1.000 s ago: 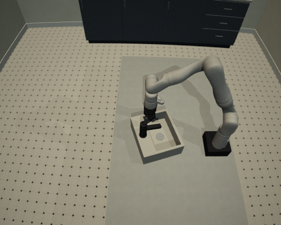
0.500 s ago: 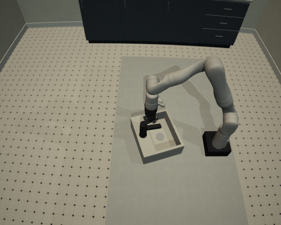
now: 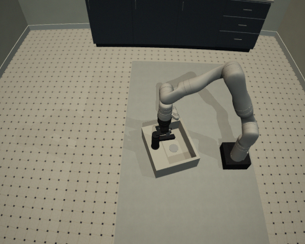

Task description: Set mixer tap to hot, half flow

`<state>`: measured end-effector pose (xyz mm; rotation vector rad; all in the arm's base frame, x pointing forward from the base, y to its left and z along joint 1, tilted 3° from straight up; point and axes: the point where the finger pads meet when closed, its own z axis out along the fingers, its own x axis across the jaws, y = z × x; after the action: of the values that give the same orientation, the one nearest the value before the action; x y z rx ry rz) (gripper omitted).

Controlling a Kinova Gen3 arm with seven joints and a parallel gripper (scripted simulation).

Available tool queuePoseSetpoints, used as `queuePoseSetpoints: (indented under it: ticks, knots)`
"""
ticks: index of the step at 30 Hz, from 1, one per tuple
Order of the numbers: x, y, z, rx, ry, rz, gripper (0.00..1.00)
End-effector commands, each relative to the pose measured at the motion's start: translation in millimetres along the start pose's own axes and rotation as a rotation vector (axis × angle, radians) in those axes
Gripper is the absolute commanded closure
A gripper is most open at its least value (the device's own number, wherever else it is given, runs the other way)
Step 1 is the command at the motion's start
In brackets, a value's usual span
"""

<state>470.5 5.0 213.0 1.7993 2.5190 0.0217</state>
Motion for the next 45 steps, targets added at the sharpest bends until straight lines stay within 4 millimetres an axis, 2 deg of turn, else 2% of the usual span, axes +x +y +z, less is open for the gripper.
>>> queuePoseSetpoints:
  ticks: [1,26,45]
  knots:
    - [5.4,3.4,0.5,-0.01,-0.005,0.06,1.0]
    - [30.7,10.6,0.1,-0.012,0.006,0.436,1.0]
    - [38.4,16.2,0.0,-0.013,0.007,0.568,1.0]
